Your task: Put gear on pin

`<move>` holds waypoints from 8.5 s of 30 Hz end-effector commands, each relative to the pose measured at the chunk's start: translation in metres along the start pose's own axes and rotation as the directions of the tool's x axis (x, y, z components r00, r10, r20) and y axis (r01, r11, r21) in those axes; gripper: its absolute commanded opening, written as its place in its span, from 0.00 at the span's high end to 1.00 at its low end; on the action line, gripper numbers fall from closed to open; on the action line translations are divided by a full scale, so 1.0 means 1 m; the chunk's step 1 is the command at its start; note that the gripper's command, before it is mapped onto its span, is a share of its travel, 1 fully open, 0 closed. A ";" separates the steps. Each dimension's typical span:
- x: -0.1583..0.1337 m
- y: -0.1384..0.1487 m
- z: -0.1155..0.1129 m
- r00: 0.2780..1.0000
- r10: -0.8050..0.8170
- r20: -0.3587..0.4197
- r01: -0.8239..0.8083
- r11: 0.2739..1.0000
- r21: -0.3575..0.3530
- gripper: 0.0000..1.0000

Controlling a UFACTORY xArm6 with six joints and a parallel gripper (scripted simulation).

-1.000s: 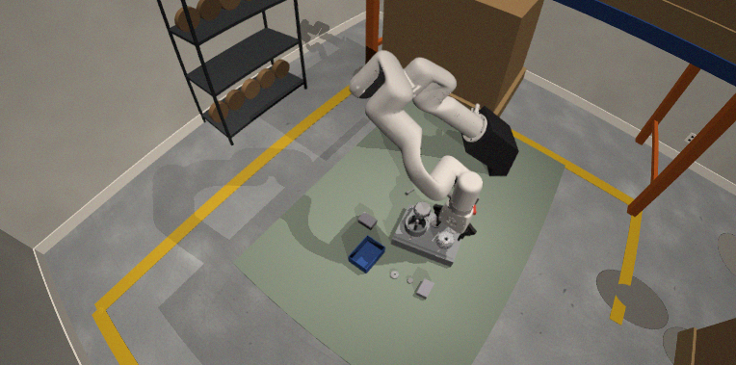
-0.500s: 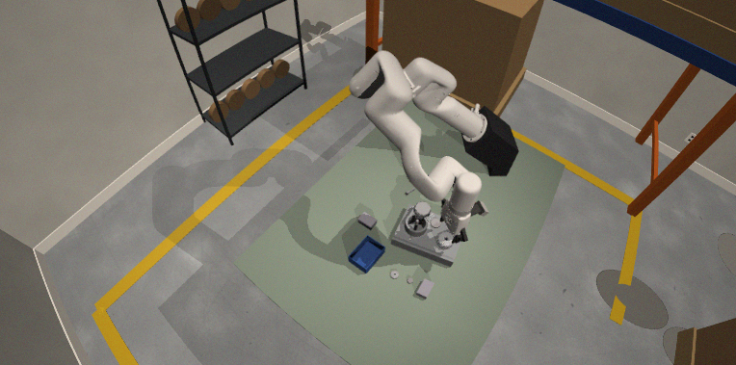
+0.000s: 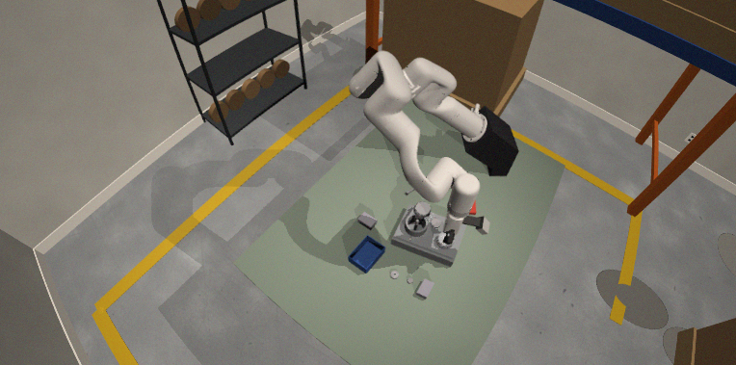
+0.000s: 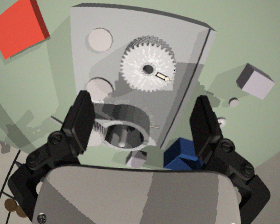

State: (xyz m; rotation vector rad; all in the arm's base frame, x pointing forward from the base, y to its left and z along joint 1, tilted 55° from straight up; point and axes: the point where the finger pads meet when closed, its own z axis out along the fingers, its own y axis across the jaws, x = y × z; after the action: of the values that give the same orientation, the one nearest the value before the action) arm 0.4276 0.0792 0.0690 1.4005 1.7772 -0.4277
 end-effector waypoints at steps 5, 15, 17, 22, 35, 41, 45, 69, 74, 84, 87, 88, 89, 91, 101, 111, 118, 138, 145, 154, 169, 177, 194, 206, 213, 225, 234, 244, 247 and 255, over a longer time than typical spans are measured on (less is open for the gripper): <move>0.000 0.001 -0.001 0.896 0.445 -0.006 -0.445 0.895 -0.013 0.00; 0.001 0.002 -0.001 0.610 0.792 -0.013 -0.792 0.610 0.000 0.00; 0.001 0.002 -0.001 0.548 0.836 -0.013 -0.836 0.548 0.002 0.00; 0.001 0.002 -0.001 0.352 0.936 -0.015 -0.936 0.352 0.002 0.00; 0.001 0.002 -0.001 -0.082 0.996 -0.040 -0.996 -0.083 -0.026 0.07; 0.001 0.002 -0.001 -0.082 0.996 -0.040 -0.996 -0.083 -0.026 0.07; 0.001 0.002 -0.001 -0.082 0.996 -0.040 -0.996 -0.083 -0.026 0.07; 0.001 0.002 0.000 -0.082 0.996 -0.040 -0.996 -0.083 -0.026 0.07; 0.001 0.002 0.001 -0.082 0.996 -0.041 -0.996 -0.083 -0.026 0.07; 0.000 0.002 0.006 -0.082 0.996 -0.041 -0.996 -0.083 -0.026 0.07; 0.000 0.002 0.009 -0.082 0.996 -0.041 -0.996 -0.083 -0.026 0.07; 0.000 0.002 0.010 -0.082 0.996 -0.041 -0.996 -0.083 -0.026 0.07; 0.000 0.002 0.011 -0.082 0.996 -0.041 -0.996 -0.083 -0.026 0.07; 0.000 0.002 0.013 -0.082 0.996 -0.041 -0.996 -0.083 -0.026 0.07; 0.000 0.002 0.023 -0.082 0.996 -0.041 -0.996 -0.083 -0.026 0.07; 0.000 0.003 0.033 -0.082 0.996 -0.041 -0.996 -0.083 -0.026 0.07; 0.000 0.003 0.036 -0.082 0.996 -0.041 -0.996 -0.083 -0.026 0.07; 0.000 0.003 0.039 -0.082 0.996 -0.041 -0.996 -0.083 -0.026 0.07; 0.000 0.003 0.039 -0.082 0.996 -0.041 -0.996 -0.083 -0.026 0.07; 0.000 0.004 0.039 -0.082 0.996 -0.041 -0.996 -0.083 -0.026 0.07; 0.000 0.004 0.039 -0.082 0.996 -0.041 -0.996 -0.083 -0.026 0.07; 0.000 0.004 0.039 -0.082 0.996 -0.041 -0.996 -0.083 -0.026 0.07; 0.000 0.004 0.042 -0.082 0.996 -0.041 -0.996 -0.083 -0.026 0.07; 0.000 0.004 0.051 -0.082 0.996 -0.041 -0.996 -0.083 -0.026 0.07; -0.001 0.005 0.059 -0.082 0.996 -0.041 -0.996 -0.083 -0.026 0.07; -0.001 0.005 0.070 -0.082 0.996 -0.041 -0.996 -0.083 -0.026 0.07; -0.001 0.005 0.076 -0.082 0.996 -0.041 -0.996 -0.083 -0.026 0.07; -0.001 0.005 0.078 -0.082 0.996 -0.041 -0.996 -0.083 -0.026 0.07; -0.001 0.005 0.078 -0.082 0.996 -0.041 -0.996 -0.083 -0.026 0.07; -0.001 0.005 0.078 -0.082 0.996 -0.041 -0.996 -0.083 -0.026 0.07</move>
State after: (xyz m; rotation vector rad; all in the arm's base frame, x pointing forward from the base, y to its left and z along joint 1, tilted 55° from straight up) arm 0.4621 0.0255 0.0231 2.2281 0.1864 0.5100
